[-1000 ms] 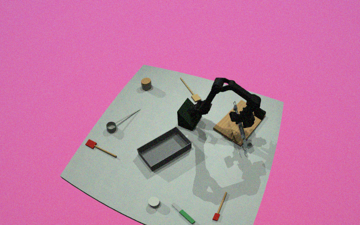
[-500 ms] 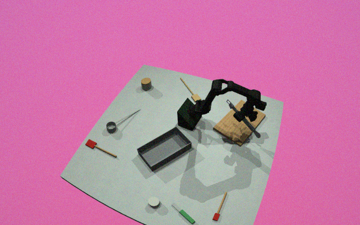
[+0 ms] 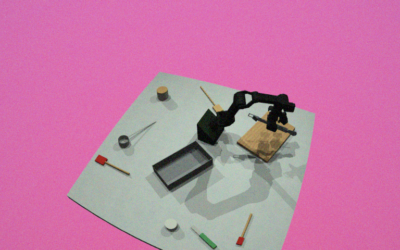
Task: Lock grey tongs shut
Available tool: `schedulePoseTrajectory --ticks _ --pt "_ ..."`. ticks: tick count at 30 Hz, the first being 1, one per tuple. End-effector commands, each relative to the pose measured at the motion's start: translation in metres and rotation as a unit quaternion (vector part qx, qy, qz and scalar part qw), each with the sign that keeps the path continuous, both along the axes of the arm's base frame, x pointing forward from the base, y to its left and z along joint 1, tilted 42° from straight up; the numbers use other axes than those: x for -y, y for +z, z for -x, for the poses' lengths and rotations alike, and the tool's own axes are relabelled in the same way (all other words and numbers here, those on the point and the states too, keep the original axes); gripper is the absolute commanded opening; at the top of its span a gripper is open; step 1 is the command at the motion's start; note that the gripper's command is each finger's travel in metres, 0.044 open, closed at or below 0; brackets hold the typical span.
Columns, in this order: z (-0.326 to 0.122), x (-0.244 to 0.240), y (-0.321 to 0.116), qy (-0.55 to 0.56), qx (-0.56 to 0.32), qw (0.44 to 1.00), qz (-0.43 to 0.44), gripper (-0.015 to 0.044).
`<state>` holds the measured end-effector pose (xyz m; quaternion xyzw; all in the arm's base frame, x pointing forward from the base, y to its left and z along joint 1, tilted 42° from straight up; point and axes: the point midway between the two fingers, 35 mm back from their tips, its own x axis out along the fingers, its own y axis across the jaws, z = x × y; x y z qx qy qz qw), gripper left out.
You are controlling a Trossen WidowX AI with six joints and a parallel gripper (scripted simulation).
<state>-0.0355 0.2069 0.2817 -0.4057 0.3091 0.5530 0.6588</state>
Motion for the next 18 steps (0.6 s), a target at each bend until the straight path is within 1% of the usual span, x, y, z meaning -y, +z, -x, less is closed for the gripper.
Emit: schedulePoseTrajectory --ticks 1,9,18 --pt "0.007 0.001 0.004 0.055 0.031 0.998 -0.005 -0.0150" --pt "0.025 0.005 0.010 0.177 0.102 0.979 -0.012 -0.0150" --pt "0.045 0.012 0.019 0.306 0.182 0.934 -0.025 -0.0150"
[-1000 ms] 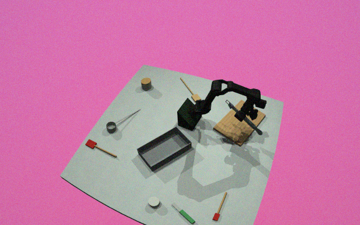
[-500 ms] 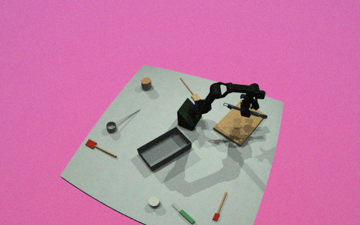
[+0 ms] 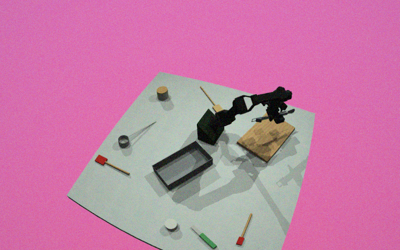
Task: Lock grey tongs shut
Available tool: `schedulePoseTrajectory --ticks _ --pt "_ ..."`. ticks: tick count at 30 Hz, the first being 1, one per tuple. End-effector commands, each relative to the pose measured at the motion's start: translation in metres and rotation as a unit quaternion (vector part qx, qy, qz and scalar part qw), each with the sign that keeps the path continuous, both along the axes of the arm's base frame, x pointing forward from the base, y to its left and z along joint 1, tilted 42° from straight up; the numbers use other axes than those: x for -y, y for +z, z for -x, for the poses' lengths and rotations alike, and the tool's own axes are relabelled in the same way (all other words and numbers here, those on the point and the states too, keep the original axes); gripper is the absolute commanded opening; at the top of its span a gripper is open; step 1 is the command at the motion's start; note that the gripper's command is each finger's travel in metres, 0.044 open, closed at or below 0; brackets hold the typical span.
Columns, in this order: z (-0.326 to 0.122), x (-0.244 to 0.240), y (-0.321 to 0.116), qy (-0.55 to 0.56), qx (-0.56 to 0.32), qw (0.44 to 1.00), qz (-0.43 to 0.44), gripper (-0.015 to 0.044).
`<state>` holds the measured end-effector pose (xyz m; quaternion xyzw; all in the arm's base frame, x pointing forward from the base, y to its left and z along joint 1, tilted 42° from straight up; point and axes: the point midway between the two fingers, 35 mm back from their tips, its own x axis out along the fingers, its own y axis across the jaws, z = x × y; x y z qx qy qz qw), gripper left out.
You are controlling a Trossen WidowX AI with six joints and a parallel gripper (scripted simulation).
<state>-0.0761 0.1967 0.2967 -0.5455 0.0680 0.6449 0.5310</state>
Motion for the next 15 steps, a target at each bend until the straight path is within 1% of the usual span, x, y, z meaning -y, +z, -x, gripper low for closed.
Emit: schedulePoseTrajectory --ticks 1,5,11,15 --pt "0.0072 0.0027 0.0045 0.052 0.032 0.998 -0.010 -0.0150" --pt "0.0127 0.0050 0.0069 0.088 0.055 0.995 -0.015 -0.0150" --pt "0.0127 0.0050 0.0069 0.088 0.055 0.995 -0.015 -0.0150" --pt "0.0127 0.0041 0.0031 0.085 0.035 0.996 -0.012 -0.0150"
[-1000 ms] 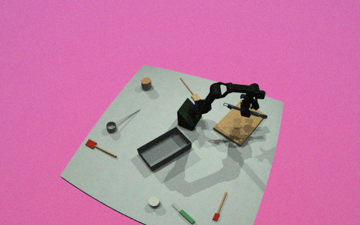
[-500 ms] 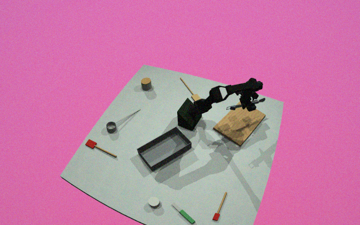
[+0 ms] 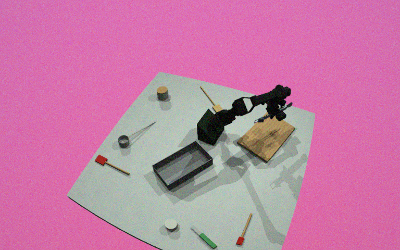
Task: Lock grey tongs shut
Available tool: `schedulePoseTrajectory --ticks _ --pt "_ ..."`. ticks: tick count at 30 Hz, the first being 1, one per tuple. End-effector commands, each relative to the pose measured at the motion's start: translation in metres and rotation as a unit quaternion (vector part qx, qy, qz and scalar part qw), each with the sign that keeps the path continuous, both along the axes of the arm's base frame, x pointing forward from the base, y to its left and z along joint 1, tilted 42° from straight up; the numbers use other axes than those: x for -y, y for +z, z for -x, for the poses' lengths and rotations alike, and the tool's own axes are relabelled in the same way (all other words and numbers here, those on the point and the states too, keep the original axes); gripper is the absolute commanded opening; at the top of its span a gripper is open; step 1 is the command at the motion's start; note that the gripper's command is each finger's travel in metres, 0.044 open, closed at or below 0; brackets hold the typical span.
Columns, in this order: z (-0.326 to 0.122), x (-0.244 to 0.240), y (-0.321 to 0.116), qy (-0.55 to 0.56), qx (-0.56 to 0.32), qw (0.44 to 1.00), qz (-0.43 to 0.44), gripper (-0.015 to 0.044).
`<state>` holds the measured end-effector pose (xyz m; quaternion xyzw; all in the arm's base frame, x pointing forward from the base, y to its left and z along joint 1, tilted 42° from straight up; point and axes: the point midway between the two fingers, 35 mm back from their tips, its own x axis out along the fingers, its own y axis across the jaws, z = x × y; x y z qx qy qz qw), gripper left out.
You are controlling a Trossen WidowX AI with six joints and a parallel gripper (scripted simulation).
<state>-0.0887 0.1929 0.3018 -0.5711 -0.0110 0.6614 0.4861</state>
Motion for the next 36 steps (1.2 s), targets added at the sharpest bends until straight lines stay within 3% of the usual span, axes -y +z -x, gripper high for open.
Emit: schedulePoseTrajectory --ticks 1,17,36 --pt "0.000 0.000 -0.004 0.001 -0.021 1.000 0.005 -0.0150" --pt "0.004 -0.014 -0.023 -0.001 -0.202 0.979 0.000 -0.0150" --pt "0.000 -0.029 -0.014 0.059 -0.353 0.929 -0.093 -0.0150"
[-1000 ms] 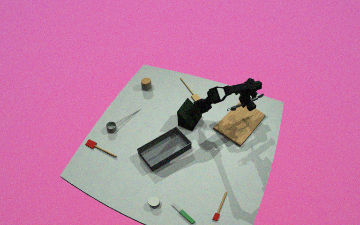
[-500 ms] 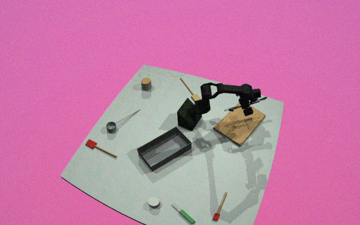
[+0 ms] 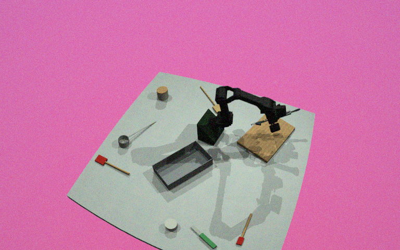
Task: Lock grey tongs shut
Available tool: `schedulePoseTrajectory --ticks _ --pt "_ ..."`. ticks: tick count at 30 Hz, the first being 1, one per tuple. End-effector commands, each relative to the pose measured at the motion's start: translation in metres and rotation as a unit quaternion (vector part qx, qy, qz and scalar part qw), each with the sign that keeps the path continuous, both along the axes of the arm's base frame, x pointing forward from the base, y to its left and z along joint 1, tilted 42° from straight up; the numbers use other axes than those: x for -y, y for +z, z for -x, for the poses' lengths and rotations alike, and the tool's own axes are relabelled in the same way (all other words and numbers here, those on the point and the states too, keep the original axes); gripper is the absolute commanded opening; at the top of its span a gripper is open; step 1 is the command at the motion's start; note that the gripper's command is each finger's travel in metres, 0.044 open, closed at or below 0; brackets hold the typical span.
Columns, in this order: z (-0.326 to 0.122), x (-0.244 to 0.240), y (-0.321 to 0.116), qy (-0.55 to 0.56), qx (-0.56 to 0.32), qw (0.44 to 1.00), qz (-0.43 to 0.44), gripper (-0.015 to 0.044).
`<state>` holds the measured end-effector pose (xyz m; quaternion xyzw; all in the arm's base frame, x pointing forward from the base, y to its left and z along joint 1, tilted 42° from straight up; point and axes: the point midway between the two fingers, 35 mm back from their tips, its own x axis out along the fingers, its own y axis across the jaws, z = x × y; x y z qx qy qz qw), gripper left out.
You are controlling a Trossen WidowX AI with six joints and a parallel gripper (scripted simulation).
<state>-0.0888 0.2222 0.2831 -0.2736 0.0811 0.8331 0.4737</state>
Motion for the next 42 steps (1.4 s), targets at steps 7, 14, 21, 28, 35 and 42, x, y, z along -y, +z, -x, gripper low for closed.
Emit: schedulePoseTrajectory --ticks 7,14,21,28,35,42 --pt "-0.005 -0.001 0.011 0.031 -0.049 0.995 -0.082 -0.0150" --pt "-0.011 0.002 0.018 0.055 -0.066 0.986 -0.146 -0.0150" --pt "-0.016 0.009 0.022 0.083 -0.067 0.972 -0.212 -0.0150" --pt "-0.020 0.019 0.022 0.112 -0.052 0.954 -0.272 -0.0150" --pt "-0.022 0.031 0.018 0.145 -0.024 0.934 -0.327 -0.0150" --pt "-0.023 0.045 0.009 0.180 0.016 0.911 -0.371 -0.0150"
